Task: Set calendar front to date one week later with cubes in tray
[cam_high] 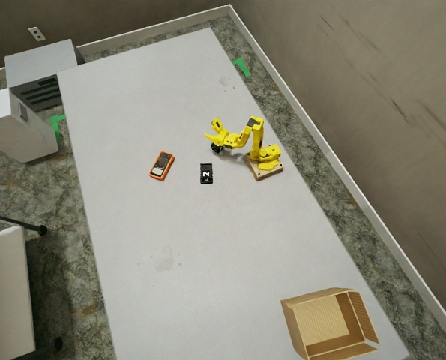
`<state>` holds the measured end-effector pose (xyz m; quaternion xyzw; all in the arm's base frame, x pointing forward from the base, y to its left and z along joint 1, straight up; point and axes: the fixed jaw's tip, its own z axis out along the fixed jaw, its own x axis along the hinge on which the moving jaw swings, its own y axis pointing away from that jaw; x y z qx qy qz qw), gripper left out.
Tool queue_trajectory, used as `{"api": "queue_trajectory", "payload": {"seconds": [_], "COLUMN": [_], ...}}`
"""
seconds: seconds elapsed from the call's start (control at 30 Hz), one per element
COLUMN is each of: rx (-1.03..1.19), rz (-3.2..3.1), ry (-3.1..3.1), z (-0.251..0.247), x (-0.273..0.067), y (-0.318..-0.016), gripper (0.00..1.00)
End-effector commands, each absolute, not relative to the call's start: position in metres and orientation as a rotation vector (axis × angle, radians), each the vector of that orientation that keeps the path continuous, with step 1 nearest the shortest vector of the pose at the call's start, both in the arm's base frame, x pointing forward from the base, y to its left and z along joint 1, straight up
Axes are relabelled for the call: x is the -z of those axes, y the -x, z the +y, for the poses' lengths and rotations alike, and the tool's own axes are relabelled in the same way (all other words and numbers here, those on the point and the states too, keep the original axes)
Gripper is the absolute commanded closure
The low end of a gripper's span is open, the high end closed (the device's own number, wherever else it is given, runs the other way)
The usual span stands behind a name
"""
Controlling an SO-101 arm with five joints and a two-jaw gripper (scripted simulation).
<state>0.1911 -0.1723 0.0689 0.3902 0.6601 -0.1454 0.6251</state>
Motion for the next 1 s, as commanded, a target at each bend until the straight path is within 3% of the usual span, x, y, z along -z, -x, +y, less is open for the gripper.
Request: {"api": "queue_trajectory", "payload": {"seconds": [0.0, 0.97], "rx": [0.462, 0.727], "rz": [1.666, 1.944], "ry": [-0.775, -0.381], "z": [-0.1789, -0.1812], "x": [-0.0666, -0.057], "y": [-0.194, -0.1958], "gripper": [0.65, 0.65]}}
